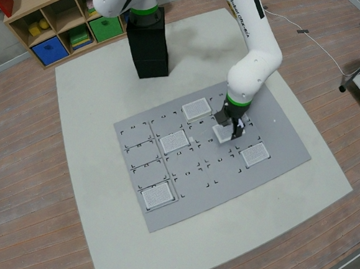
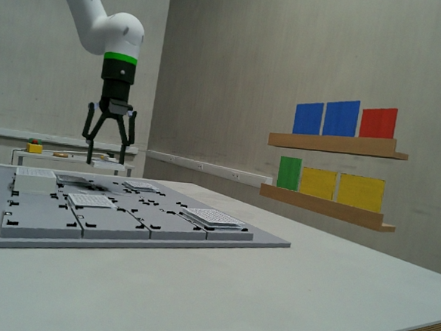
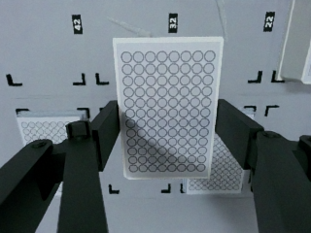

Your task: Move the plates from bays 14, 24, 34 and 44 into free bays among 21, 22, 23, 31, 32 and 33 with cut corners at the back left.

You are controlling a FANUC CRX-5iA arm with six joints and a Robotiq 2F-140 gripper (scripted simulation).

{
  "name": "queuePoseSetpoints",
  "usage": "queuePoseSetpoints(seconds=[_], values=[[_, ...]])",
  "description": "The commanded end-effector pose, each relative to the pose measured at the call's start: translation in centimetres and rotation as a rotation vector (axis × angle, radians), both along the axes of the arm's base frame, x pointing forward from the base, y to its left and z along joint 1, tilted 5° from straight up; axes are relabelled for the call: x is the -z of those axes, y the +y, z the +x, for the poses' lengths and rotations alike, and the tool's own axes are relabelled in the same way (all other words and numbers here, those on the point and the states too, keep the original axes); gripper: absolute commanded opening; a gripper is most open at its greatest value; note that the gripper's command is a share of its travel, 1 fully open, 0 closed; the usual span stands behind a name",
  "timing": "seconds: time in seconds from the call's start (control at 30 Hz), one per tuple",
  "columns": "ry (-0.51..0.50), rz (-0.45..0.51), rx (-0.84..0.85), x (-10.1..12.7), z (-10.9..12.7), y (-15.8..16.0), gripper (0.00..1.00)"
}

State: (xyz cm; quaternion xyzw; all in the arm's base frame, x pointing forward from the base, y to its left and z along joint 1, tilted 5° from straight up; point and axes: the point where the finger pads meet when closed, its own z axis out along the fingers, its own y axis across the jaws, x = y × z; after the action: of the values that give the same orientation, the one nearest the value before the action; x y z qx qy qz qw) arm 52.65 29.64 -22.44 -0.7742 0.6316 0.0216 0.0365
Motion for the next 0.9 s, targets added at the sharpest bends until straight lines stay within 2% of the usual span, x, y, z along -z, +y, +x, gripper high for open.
queuePoseSetpoints(seconds=[0.0,0.87], values=[[-0.002,0.001,0.000,-0.2,0.3,1.0,0.10],[-0.002,0.001,0.000,-0.7,1.6,7.2,0.10]])
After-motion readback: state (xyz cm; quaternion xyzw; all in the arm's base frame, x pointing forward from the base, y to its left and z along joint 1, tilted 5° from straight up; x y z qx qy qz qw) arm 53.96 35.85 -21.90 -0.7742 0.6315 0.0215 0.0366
